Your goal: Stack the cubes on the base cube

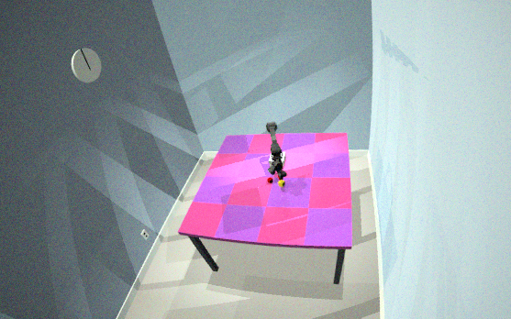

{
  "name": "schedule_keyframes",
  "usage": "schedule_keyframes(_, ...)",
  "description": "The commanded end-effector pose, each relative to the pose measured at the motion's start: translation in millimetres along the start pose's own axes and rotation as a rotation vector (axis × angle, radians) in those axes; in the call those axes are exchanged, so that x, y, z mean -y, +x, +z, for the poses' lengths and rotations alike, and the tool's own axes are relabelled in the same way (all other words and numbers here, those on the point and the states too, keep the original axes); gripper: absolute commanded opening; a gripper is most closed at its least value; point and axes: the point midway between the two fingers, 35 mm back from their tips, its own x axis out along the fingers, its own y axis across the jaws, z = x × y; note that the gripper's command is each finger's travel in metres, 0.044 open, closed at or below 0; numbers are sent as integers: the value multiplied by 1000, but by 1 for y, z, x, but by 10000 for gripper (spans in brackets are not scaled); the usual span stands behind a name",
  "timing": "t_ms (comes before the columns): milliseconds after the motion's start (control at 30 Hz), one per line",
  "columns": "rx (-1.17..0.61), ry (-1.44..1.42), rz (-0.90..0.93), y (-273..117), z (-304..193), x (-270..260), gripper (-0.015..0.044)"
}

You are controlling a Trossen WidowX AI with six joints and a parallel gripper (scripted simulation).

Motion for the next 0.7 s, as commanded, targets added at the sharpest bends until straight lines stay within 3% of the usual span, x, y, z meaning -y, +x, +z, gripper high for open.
schedule_keyframes(0,-6,9,-4,3,-12,0,105)
schedule_keyframes(667,-8,17,-4,16,-23,-1,105)
